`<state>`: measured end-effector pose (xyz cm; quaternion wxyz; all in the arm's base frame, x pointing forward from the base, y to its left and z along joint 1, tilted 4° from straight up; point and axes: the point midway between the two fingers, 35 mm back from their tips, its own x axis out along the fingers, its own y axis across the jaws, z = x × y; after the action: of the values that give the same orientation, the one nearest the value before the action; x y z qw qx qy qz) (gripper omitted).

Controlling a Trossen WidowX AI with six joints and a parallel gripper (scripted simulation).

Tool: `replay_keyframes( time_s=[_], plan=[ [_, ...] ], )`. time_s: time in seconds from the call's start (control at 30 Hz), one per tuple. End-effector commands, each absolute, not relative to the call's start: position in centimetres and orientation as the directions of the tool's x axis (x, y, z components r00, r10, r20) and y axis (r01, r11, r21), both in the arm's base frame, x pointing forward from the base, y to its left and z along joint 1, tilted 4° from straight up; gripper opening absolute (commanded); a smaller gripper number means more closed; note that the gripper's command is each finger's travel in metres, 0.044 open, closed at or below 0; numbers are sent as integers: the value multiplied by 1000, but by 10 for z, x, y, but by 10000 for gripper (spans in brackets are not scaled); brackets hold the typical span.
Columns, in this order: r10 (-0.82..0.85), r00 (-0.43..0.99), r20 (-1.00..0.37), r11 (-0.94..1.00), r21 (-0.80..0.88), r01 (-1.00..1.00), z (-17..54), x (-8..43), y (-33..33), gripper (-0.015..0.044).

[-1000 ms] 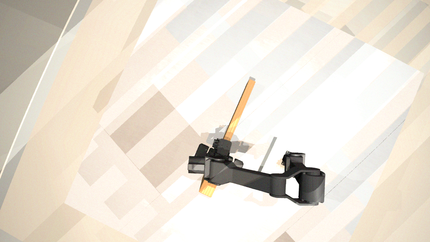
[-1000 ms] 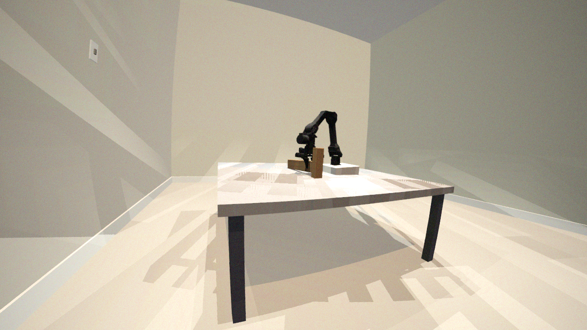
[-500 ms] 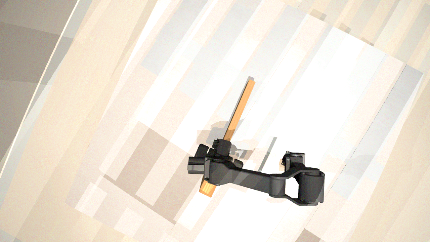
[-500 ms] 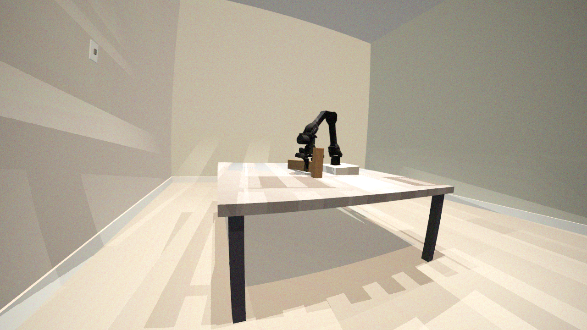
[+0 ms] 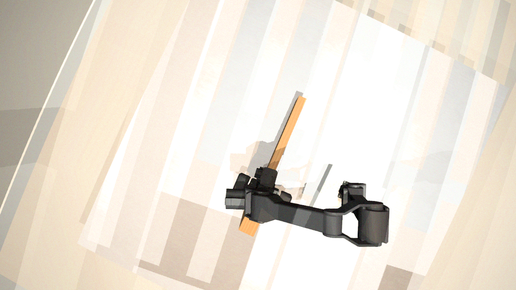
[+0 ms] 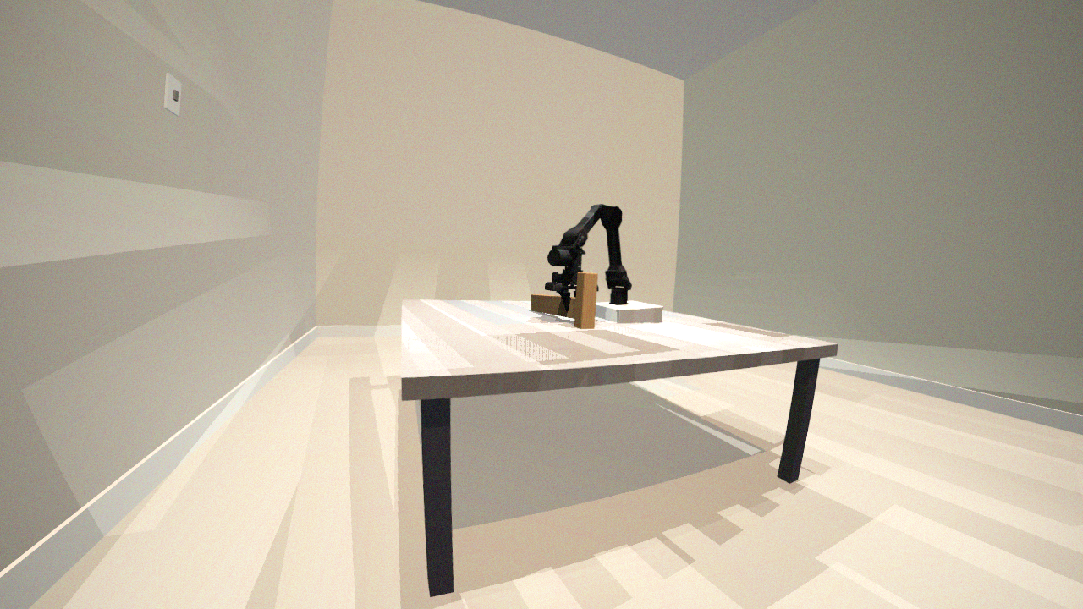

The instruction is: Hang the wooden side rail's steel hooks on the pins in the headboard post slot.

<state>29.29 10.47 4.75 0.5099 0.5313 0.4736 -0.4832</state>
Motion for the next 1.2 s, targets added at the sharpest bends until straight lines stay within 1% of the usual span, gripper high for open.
replay_keyframes(
  time_s=[0.0, 1.17],
  plan=[
    [13, 92, -996, -38, 91, 995, 50, 295, 106, 0],
    [13, 92, -996, -38, 91, 995, 49, 295, 109, 0]
  ],
)
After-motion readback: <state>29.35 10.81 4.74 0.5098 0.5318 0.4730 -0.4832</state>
